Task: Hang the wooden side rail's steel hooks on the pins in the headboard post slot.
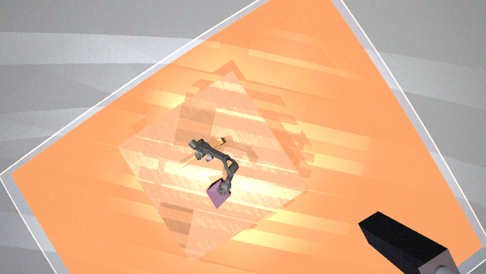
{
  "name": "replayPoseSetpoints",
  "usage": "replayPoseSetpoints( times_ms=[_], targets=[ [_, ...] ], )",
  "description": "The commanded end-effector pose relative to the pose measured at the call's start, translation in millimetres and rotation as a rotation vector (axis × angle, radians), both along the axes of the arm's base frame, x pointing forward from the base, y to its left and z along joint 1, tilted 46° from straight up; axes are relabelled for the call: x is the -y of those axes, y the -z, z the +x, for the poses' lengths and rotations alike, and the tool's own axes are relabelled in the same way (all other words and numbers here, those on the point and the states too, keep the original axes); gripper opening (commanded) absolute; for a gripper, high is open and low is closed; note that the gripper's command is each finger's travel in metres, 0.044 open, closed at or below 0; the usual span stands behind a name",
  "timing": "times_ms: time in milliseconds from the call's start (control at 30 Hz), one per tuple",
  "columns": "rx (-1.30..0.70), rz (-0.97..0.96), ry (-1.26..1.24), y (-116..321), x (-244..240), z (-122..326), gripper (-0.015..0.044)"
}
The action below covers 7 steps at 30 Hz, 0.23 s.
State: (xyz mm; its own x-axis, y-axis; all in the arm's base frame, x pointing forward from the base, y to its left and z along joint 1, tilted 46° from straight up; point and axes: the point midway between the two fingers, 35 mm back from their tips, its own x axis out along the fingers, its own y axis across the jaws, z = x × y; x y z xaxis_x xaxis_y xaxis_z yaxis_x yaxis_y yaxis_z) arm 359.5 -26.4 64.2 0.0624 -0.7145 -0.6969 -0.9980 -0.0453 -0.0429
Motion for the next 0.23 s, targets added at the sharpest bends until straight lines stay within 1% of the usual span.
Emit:
replayPoseSetpoints(
  times_ms=[0, 200],
  targets=[
    [-0.009, 0.001, 0.001, 9.1, -5.7, -1.0, 0.044],
    [-0.006, -0.001, -0.004, 5.7, -5.0, -0.4, 0.044]
  ],
)
